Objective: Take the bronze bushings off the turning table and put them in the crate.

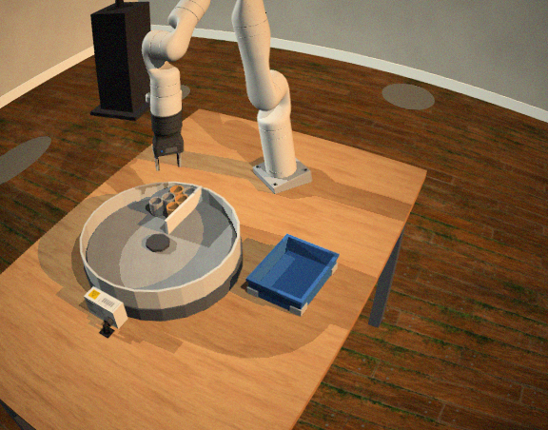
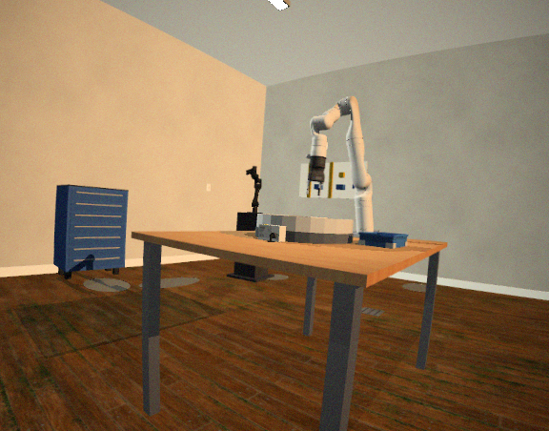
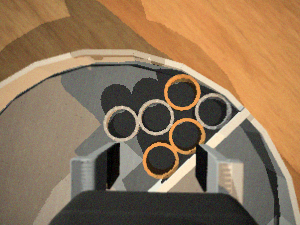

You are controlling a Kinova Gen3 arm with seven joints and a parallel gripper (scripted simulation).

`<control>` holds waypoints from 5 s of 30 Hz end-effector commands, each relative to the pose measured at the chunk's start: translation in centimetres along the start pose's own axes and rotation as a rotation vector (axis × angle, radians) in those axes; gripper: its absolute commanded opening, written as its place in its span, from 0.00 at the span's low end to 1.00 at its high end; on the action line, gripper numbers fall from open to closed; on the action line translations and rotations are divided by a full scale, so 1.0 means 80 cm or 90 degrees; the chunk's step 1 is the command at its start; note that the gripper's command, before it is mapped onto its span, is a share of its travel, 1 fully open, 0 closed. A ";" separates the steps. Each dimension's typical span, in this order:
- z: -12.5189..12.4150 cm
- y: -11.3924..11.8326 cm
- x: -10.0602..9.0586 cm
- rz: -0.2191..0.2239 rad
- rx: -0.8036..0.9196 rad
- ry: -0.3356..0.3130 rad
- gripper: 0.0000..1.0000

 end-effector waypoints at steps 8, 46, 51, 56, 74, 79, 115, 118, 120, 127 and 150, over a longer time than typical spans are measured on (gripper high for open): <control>0.012 0.008 0.007 0.016 0.009 -0.017 1.00; 0.011 0.007 0.006 0.014 0.010 -0.015 1.00; 0.011 0.007 0.006 0.014 0.010 -0.015 1.00; 0.011 0.007 0.006 0.014 0.010 -0.015 1.00; 0.011 0.007 0.006 0.014 0.010 -0.015 1.00; 0.011 0.007 0.006 0.014 0.010 -0.015 1.00; 0.012 0.005 0.011 0.016 0.164 -0.013 0.34; 0.012 0.005 0.011 0.016 0.164 -0.013 0.34; 0.012 0.005 0.011 0.016 0.164 -0.013 0.34; 0.012 0.005 0.011 0.016 0.164 -0.013 0.34; 0.013 0.001 0.022 0.019 0.472 -0.008 0.34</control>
Point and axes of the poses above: the point where the finger pads meet when closed, its own x axis out along the fingers, its own y axis across the jaws, z = x × y, the point moved 2 cm from there along -x, back along the fingers, and after that the axes turned 5 degrees about -x, right-handed, at the moved point
